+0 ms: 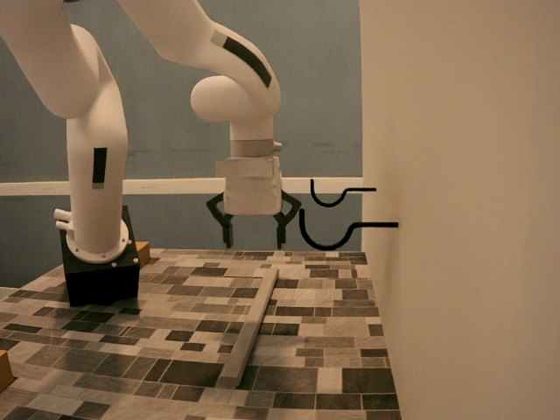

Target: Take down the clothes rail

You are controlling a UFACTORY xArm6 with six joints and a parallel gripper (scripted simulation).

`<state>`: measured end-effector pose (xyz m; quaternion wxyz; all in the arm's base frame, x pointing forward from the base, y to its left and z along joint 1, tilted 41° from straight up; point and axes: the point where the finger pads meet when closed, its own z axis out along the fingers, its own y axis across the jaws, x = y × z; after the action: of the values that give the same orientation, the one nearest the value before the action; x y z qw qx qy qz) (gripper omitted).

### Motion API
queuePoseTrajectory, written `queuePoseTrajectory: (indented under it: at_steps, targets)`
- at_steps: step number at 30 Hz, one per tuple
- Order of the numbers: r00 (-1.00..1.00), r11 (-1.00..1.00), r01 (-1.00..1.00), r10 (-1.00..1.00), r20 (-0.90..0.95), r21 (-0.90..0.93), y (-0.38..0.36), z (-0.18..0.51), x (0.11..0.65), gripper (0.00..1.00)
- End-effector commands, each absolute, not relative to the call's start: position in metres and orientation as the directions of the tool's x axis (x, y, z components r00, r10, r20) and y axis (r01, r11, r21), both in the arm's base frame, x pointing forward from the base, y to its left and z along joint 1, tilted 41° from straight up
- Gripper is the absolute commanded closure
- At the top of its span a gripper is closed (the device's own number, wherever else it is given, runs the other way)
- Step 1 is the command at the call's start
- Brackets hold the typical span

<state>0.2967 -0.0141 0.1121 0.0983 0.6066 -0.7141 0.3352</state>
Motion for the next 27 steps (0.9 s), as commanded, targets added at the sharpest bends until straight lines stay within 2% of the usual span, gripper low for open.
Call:
queuePoseTrajectory:
  at_steps: [1,27]
  targets:
    - [-0.245,0.039,-0.932,-0.801,0.546,-0.362,-0.013,0.113,0.297,0.0]
    - [-0.245,0.039,-0.932,-0.802,0.545,-0.361,0.017,0.142,0.264,0.0]
